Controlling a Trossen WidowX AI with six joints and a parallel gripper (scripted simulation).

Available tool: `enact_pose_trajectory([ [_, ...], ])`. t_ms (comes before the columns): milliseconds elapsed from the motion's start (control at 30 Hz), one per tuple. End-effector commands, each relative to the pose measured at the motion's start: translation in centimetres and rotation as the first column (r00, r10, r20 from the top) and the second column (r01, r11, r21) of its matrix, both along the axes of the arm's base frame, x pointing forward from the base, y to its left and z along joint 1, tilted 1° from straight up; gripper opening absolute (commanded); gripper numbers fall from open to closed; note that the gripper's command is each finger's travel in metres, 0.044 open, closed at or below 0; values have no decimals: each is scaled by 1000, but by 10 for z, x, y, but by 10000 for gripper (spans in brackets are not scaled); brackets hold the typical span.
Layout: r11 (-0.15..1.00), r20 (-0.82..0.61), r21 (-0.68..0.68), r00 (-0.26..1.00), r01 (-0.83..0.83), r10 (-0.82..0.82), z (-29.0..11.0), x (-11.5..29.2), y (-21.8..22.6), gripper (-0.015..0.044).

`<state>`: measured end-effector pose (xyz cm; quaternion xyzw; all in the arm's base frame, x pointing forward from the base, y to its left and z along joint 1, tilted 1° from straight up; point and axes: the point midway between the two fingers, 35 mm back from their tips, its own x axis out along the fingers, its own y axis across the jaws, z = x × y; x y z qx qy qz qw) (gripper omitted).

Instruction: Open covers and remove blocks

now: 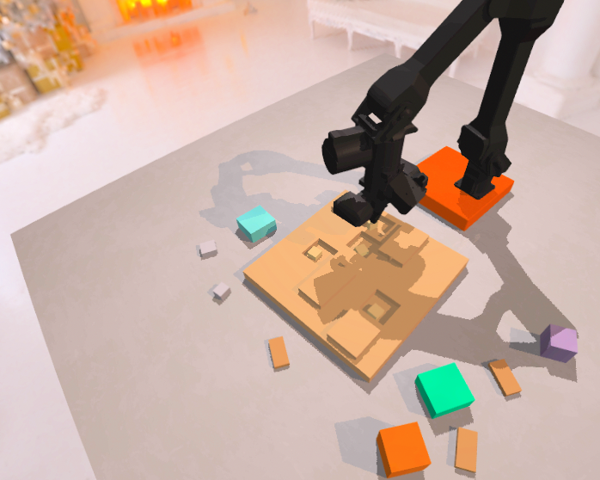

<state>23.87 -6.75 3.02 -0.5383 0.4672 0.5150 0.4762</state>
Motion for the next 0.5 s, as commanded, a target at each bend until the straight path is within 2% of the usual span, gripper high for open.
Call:
enact_pose_trajectory([
  [0,994,-25,8,994,105,-105,-7,-5,5,0],
  [267,917,-35,8,917,398,-397,-11,-7,9,0],
  [333,857,-34,8,857,515,-515,-11,-7,9,0],
  [467,663,-33,8,663,748,-748,-11,-7,8,0],
])
